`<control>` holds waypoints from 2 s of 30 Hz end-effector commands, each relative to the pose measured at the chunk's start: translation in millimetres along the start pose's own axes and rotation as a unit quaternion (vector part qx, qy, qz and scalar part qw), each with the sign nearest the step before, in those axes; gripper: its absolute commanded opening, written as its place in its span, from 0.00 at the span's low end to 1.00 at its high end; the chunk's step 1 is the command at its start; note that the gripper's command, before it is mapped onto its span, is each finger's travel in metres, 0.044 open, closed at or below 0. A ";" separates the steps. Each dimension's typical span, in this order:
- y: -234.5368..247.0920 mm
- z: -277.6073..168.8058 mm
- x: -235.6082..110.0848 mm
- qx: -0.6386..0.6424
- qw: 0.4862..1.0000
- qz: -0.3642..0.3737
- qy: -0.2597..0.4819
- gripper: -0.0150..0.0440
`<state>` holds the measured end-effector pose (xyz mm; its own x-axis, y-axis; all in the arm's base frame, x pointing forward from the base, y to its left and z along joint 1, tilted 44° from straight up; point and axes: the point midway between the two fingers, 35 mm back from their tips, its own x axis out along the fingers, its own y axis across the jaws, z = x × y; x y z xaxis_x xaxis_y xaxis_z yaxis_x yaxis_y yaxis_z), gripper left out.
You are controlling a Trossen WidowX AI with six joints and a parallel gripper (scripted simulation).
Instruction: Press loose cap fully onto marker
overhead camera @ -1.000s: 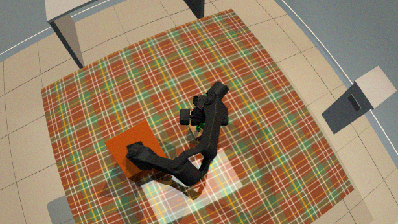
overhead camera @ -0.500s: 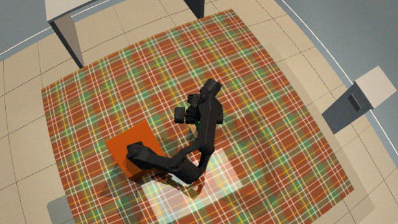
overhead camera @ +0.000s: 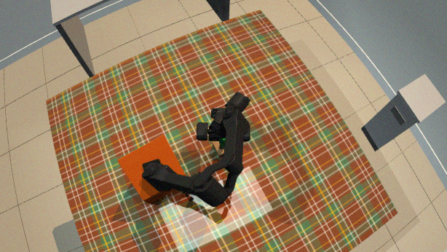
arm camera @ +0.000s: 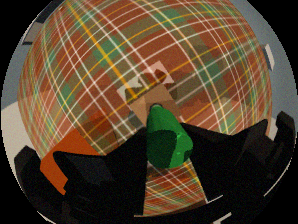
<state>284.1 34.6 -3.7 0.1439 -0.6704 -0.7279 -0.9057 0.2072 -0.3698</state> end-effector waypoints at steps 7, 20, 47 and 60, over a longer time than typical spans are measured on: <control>-0.2 0.0 17.2 -0.002 1.000 -0.003 0.001 0.25; 0.5 -1.3 34.0 -0.002 1.000 -0.003 0.002 0.25; -0.1 1.3 -13.1 -0.001 1.000 0.001 -0.001 1.00; 2.2 0.5 -38.8 0.171 0.985 0.000 0.000 0.78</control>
<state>277.2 59.7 23.6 0.1439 -0.6729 -0.7256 -0.8506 0.2906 -0.4382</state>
